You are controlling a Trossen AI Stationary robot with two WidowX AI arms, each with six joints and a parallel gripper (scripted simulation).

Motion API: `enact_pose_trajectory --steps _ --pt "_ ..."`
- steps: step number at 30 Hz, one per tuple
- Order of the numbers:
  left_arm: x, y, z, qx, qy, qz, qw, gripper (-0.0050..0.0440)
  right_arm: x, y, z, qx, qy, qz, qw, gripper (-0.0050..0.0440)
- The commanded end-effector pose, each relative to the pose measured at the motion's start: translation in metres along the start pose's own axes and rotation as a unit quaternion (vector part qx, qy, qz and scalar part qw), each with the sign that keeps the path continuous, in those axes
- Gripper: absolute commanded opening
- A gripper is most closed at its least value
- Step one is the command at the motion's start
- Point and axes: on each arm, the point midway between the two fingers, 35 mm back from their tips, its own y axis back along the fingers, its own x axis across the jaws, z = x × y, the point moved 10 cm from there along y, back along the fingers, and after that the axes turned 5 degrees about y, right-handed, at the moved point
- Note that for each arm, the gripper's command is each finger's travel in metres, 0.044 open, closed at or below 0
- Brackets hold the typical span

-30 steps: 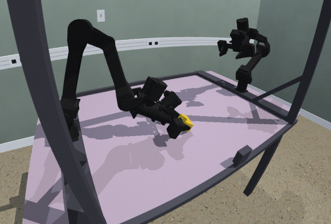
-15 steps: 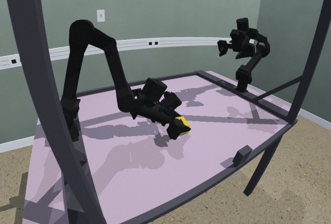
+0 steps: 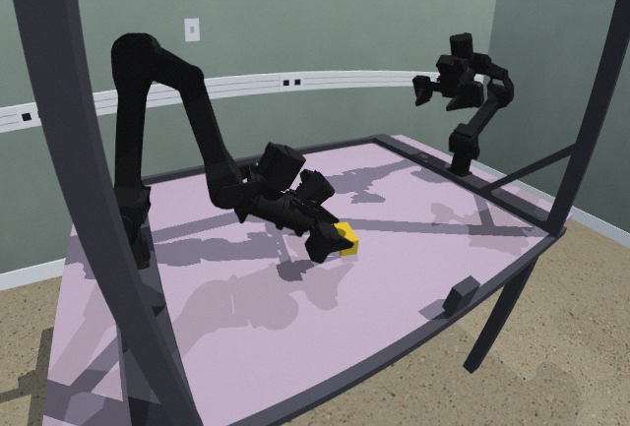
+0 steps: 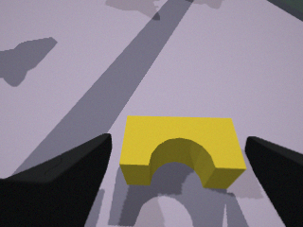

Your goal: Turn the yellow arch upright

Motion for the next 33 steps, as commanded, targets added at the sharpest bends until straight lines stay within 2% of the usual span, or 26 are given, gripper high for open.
enact_pose_trajectory --steps 1,4,7,11,18,22,33 --pt "-0.003 0.012 0.008 -0.015 -0.003 -0.001 1.0 0.04 -0.001 0.003 0.012 -0.02 -0.008 -0.01 1.0 0.04" --pt "-0.003 0.031 0.008 -0.014 -0.001 -0.001 1.0 0.04 -0.003 -0.003 0.016 -0.022 -0.015 -0.022 0.999 0.04" --pt "-0.004 0.026 0.011 -0.011 -0.006 0.002 1.0 0.04 -0.004 -0.007 0.019 -0.021 -0.017 -0.026 0.999 0.04" --pt "-0.017 0.022 0.03 -0.012 -0.041 0.008 0.999 0.04 -0.003 -0.011 0.02 -0.015 -0.012 -0.015 1.0 0.04" --pt "-0.027 0.016 0.044 0.013 -0.087 0.028 0.996 0.04 -0.002 -0.015 0.02 -0.006 -0.005 -0.004 1.0 0.04" --pt "-0.025 0.002 0.054 0.051 -0.09 0.04 0.994 0.04 -0.001 -0.018 0.021 0.001 -0.003 0.001 1.0 0.04" --pt "-0.021 -0.024 0.083 0.154 -0.077 0.025 0.985 0.04 0.0 -0.026 0.011 0.022 -0.003 0.007 1.0 0.04"
